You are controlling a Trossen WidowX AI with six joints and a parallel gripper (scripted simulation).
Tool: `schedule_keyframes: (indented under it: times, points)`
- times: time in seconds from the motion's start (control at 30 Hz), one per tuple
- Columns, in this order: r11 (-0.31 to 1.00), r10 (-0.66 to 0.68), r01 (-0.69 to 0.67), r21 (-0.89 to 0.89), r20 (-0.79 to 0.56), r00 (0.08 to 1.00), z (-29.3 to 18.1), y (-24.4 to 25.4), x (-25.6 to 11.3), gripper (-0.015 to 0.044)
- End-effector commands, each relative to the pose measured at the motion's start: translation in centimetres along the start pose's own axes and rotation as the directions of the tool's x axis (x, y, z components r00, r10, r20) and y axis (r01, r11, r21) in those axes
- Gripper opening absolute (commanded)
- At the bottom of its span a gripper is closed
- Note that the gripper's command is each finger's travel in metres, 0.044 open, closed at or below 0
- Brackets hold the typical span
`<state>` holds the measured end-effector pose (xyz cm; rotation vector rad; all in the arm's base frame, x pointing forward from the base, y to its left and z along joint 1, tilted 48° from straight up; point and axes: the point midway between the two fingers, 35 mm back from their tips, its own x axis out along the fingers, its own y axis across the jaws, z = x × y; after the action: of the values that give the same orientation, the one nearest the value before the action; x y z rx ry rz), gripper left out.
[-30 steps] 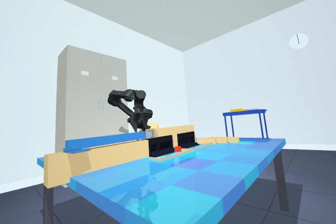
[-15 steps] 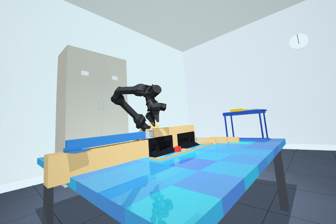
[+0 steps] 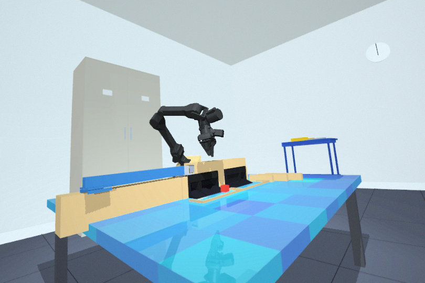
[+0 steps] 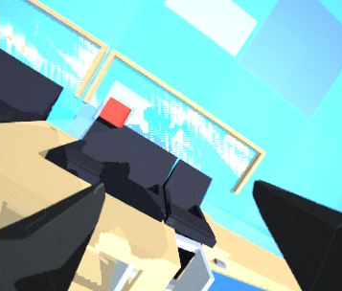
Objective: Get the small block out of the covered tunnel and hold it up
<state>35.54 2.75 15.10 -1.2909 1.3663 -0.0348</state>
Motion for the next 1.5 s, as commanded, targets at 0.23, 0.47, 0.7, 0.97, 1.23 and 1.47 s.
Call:
schedule_keyframes:
  times: [0.23, 0.47, 0.7, 0.97, 1.23, 1.47]
  points:
    - [0.831, 0.08, 0.018, 0.556, -0.152, 0.985, 5.2, 6.5, 0.8, 0.044]
    - [0.831, 0.08, 0.018, 0.556, -0.152, 0.985, 5.2, 6.5, 0.8, 0.044]
    - [0.831, 0.08, 0.018, 0.556, -0.152, 0.985, 5.2, 6.5, 0.8, 0.044]
    - [0.831, 0.082, 0.015, 0.557, -0.15, 0.985, 5.3, 6.5, 1.7, 0.044]
    - [0.83, 0.085, 0.012, 0.557, -0.148, 0.985, 5.4, 6.6, 3.0, 0.044]
    - [0.83, 0.087, 0.01, 0.557, -0.146, 0.985, 5.5, 6.6, 4.2, 0.044]
